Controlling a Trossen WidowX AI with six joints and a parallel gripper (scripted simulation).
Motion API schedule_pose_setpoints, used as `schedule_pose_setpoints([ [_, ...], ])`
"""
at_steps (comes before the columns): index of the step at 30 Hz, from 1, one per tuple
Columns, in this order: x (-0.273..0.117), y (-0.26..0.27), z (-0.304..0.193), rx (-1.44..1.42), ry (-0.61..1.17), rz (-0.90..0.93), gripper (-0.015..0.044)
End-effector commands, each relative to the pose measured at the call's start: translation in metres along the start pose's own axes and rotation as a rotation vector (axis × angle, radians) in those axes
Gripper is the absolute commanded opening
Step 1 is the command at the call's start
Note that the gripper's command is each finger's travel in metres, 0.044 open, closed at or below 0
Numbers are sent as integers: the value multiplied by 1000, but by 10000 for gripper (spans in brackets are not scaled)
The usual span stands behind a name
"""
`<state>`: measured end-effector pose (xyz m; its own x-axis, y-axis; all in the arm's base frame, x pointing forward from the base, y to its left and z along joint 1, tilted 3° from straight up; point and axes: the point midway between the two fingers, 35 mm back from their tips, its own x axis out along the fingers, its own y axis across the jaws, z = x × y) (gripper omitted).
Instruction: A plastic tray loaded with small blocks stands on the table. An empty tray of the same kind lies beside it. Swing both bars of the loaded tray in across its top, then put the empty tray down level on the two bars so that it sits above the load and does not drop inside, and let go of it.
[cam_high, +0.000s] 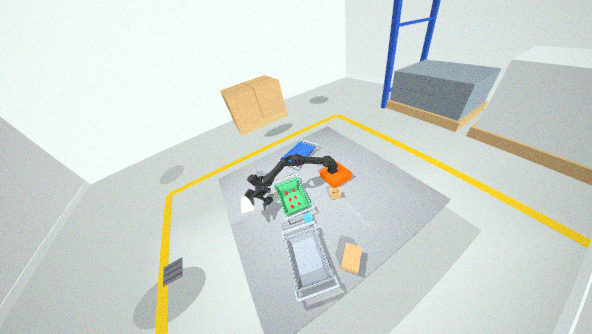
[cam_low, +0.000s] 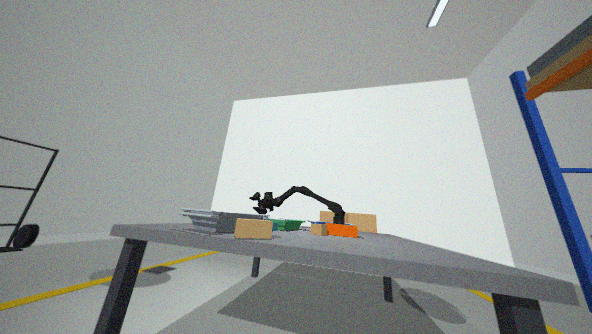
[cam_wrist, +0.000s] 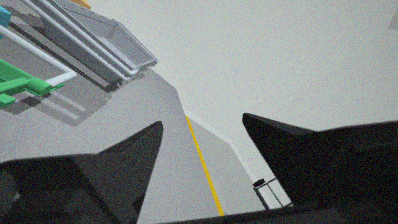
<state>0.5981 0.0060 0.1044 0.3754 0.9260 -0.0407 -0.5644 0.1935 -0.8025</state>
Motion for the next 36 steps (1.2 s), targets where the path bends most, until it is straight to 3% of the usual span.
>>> schedule_pose_setpoints([
  [1, 0, 0, 0, 0, 0, 0, 374],
  [7, 0, -2, 1, 0, 0, 0, 216],
  [12, 0, -40, 30, 0, 0, 0, 85],
  [16, 0, -66, 52, 0, 0, 0, 82],
  [17, 3, -37, 28, 50, 7, 6, 82],
  [19, 24, -33, 27, 232, 66, 11, 82],
  [22, 66, -14, 30, 645, 230, 27, 82],
  [28, 113, 43, 50, 1254, 609, 32, 82],
  [36, 121, 115, 98, 1684, 1163, -77, 82],
])
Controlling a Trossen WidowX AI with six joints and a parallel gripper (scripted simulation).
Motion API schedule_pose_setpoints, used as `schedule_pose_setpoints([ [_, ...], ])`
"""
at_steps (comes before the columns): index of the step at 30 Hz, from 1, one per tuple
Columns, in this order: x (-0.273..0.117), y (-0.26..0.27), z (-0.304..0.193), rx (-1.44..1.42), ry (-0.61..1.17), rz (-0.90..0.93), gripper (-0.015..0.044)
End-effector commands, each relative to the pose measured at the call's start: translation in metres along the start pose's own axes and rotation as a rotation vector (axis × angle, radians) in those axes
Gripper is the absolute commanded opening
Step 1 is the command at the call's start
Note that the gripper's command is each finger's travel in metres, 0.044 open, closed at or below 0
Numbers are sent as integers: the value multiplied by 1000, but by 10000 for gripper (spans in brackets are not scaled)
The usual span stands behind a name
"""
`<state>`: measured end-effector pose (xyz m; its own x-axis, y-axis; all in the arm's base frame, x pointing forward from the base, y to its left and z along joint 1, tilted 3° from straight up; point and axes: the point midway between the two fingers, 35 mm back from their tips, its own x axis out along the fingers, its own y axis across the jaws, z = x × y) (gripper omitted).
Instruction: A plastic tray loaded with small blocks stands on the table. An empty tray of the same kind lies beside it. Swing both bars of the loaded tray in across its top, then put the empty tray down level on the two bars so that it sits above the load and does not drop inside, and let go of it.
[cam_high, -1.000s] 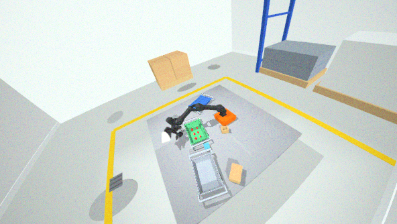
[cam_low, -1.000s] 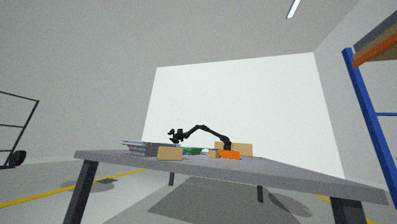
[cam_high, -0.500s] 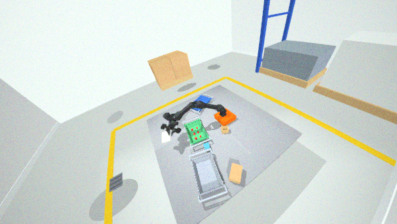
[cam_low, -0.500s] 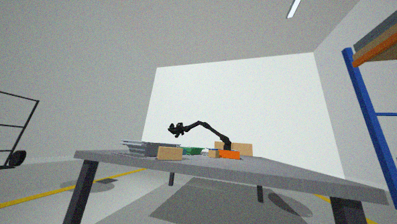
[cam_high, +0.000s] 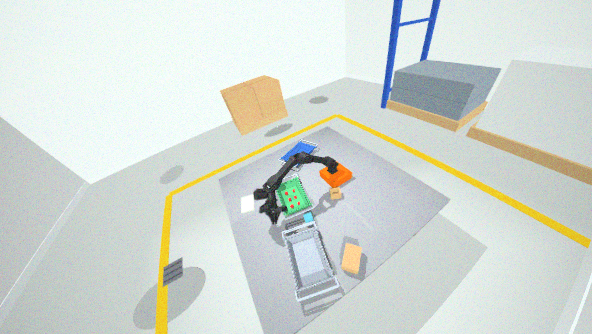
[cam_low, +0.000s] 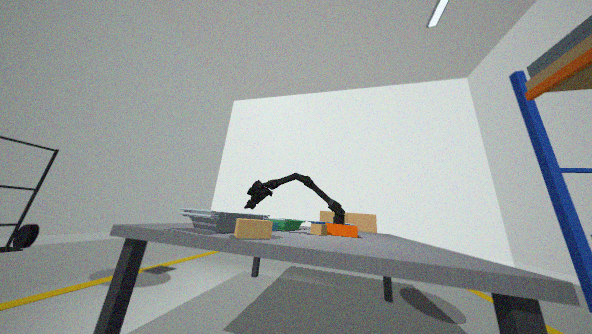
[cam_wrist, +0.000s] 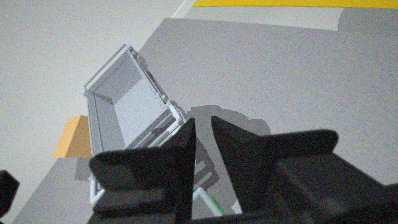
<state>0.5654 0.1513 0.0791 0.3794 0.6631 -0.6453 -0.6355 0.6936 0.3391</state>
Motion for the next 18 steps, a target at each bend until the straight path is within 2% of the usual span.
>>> schedule_pose_setpoints([
  [1, -1, 53, -50, 430, 324, -243, 82],
  [10, -40, 107, -106, 714, 578, -674, 82],
  [18, -42, 109, -108, 721, 585, -695, 82],
])
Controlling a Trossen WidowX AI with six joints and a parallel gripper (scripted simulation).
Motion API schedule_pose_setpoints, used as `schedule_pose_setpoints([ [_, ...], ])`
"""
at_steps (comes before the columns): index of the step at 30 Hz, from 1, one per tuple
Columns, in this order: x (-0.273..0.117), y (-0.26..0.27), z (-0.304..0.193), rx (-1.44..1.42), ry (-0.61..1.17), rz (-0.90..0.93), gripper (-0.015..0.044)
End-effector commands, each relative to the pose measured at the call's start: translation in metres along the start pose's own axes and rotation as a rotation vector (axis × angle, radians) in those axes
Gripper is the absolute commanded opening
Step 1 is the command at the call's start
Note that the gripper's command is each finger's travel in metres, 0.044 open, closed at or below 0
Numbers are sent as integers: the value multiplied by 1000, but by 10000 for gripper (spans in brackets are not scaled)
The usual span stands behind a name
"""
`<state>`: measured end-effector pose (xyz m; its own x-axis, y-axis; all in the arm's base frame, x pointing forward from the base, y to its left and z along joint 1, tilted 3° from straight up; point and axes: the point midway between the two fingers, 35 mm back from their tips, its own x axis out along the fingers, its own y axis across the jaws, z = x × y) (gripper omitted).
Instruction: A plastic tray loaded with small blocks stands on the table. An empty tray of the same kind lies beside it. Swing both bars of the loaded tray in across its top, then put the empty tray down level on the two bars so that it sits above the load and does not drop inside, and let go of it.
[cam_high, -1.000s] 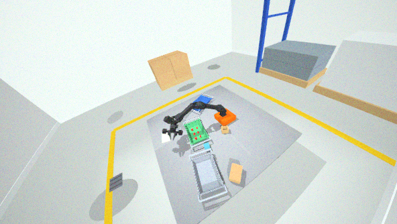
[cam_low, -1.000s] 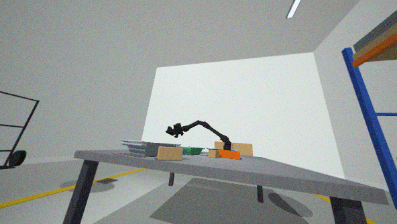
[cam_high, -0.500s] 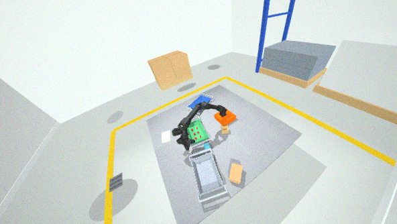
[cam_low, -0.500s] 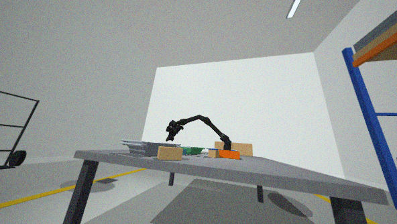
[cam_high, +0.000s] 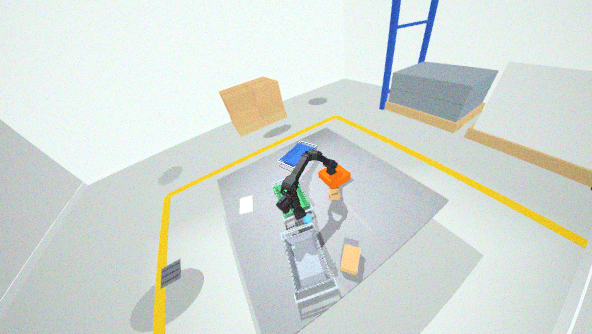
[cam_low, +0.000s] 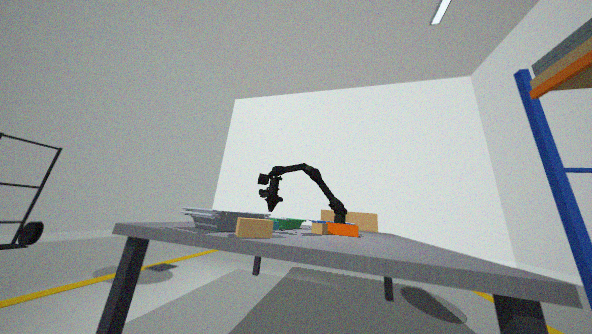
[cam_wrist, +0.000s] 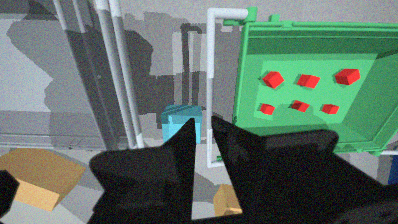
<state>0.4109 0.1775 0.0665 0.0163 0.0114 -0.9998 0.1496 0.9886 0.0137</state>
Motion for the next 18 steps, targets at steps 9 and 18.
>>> schedule_pose_setpoints([
  [9, 10, -9, -2, 40, 2, -37, 82],
  [18, 47, -11, -2, 40, 2, -37, 82],
])
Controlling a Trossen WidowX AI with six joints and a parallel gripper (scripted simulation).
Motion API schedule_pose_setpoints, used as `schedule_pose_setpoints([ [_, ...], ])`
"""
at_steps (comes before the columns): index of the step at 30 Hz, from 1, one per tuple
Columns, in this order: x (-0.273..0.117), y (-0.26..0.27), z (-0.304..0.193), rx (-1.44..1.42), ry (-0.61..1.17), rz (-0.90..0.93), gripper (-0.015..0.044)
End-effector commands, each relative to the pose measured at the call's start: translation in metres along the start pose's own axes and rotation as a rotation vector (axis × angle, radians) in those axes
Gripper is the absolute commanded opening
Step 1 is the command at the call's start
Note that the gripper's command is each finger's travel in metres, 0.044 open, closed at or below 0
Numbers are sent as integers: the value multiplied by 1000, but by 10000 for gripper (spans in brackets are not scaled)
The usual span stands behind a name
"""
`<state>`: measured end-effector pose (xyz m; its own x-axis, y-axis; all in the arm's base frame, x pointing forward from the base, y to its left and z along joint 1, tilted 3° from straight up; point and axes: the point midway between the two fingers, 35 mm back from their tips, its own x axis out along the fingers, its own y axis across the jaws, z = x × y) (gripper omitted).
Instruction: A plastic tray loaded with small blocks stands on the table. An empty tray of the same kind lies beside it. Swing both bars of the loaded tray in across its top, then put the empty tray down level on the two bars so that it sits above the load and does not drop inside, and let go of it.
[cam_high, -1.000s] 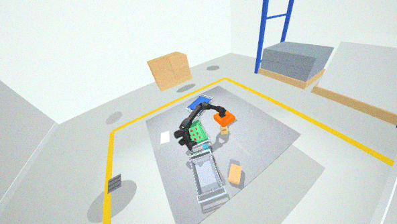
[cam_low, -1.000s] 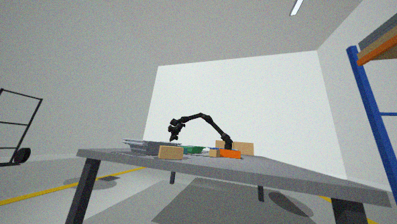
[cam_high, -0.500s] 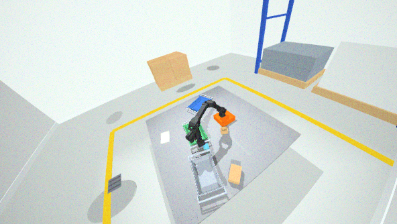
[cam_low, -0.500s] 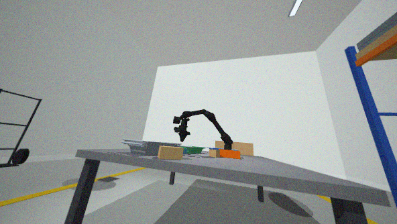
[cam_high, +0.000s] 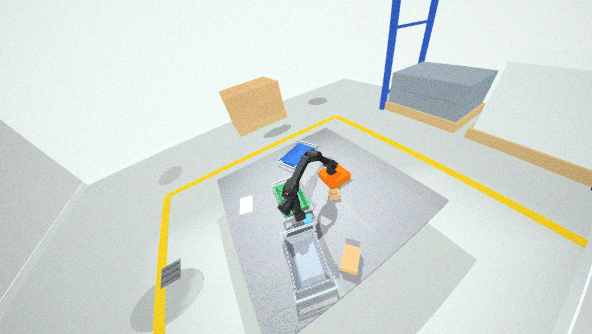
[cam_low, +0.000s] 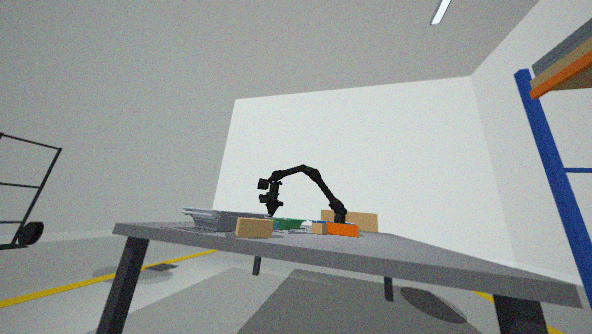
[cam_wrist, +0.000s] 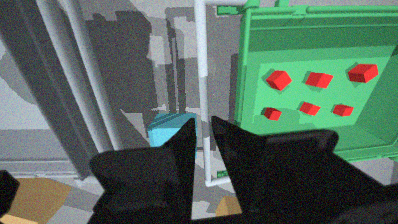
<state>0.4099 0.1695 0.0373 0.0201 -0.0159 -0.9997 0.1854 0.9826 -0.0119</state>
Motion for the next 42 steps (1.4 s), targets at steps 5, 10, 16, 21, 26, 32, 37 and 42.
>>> schedule_pose_setpoints([
  [5, 28, -2, -3, 4, 11, -11, 82],
  [10, 26, -3, -3, 4, 11, -11, 82],
  [16, 3, -15, -2, 4, 11, -12, 82],
  [21, -4, -25, -2, 4, 11, -13, 82],
  [26, -8, -41, -2, 4, 10, -14, 82],
  [32, -3, -60, -2, 4, 10, -15, 82],
  [37, 11, -76, -2, 4, 10, -17, 82],
  [42, 3, -76, -2, 4, 10, -17, 82],
])
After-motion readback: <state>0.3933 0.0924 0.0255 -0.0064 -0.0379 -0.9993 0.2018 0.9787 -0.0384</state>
